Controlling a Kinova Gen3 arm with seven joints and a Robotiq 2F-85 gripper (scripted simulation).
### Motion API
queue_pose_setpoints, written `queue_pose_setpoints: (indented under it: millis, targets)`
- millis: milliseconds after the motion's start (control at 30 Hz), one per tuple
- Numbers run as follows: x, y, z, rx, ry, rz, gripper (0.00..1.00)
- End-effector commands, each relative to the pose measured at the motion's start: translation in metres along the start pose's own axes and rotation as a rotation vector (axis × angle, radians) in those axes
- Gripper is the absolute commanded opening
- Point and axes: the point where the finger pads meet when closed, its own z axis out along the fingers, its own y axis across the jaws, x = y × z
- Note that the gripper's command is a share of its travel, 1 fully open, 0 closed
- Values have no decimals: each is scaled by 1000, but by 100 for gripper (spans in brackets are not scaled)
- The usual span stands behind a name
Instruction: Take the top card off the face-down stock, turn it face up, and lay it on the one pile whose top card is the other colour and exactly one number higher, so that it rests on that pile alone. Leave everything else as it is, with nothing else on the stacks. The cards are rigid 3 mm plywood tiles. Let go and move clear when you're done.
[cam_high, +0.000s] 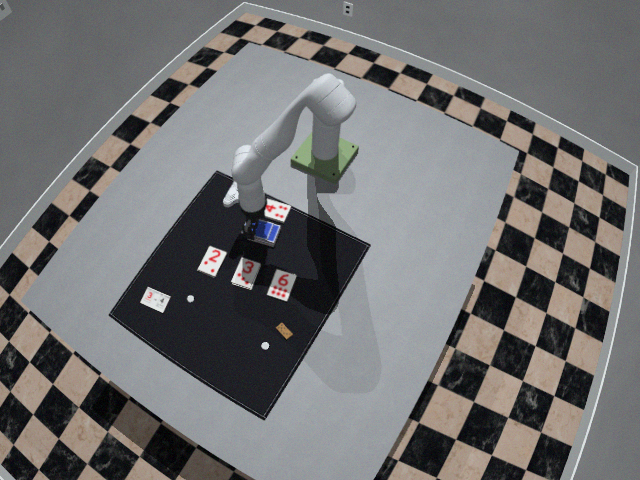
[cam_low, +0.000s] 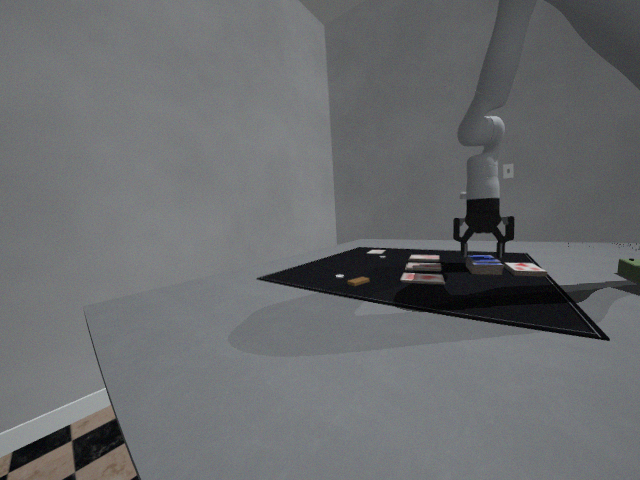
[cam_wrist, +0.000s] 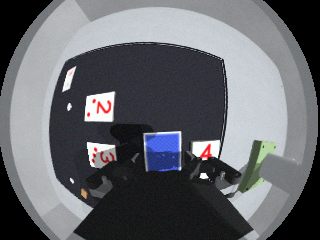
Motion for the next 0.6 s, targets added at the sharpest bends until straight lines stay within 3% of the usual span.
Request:
queue_pose_setpoints:
  millis: [0, 67, 267, 567]
  targets:
    - [0, -1, -1, 2, 0, 0, 85]
    - [5, -2, -9, 4, -1, -2, 85]
    - [39, 0, -64, 2, 0, -1, 85]
    - [41, 1, -67, 1, -7, 0, 85]
